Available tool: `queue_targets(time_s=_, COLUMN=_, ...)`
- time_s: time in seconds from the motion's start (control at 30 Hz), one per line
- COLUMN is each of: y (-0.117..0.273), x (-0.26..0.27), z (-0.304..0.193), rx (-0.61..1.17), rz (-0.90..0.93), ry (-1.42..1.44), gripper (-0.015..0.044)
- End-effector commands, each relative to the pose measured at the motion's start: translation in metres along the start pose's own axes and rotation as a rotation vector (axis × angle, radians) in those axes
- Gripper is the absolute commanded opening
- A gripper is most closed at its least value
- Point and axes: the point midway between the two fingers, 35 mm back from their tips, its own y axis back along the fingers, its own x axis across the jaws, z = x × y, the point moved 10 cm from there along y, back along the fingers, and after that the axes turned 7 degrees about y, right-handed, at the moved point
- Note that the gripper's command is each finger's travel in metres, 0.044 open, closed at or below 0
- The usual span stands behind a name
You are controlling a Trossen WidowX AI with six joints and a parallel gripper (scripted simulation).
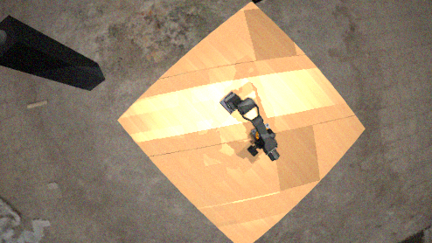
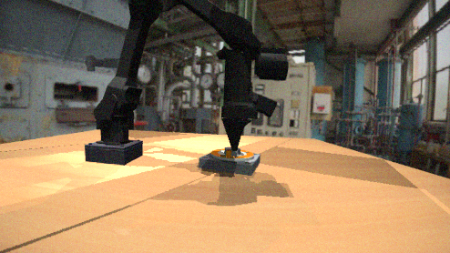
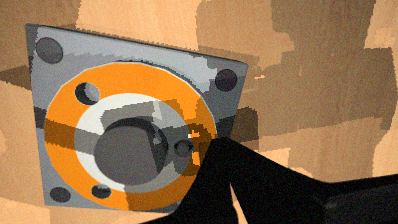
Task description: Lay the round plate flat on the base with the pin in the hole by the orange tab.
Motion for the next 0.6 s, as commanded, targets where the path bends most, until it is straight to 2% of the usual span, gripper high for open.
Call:
queue_targets(time_s=0.0, y=-0.002, x=0.000, z=-0.004, rx=0.008, rz=-0.001, ry=0.005, gripper=0.0000)
queue_targets(time_s=0.13, y=0.004, x=0.000, z=-0.003, rx=0.008, rz=-0.001, ry=0.005, gripper=0.0000)
queue_targets(time_s=0.37, y=0.040, x=0.002, z=-0.007, rx=0.008, rz=-0.001, ry=0.005, gripper=0.0000)
queue_targets(time_s=0.57, y=0.035, x=0.002, z=-0.007, rx=0.010, rz=0.003, ry=0.004, gripper=0.0000)
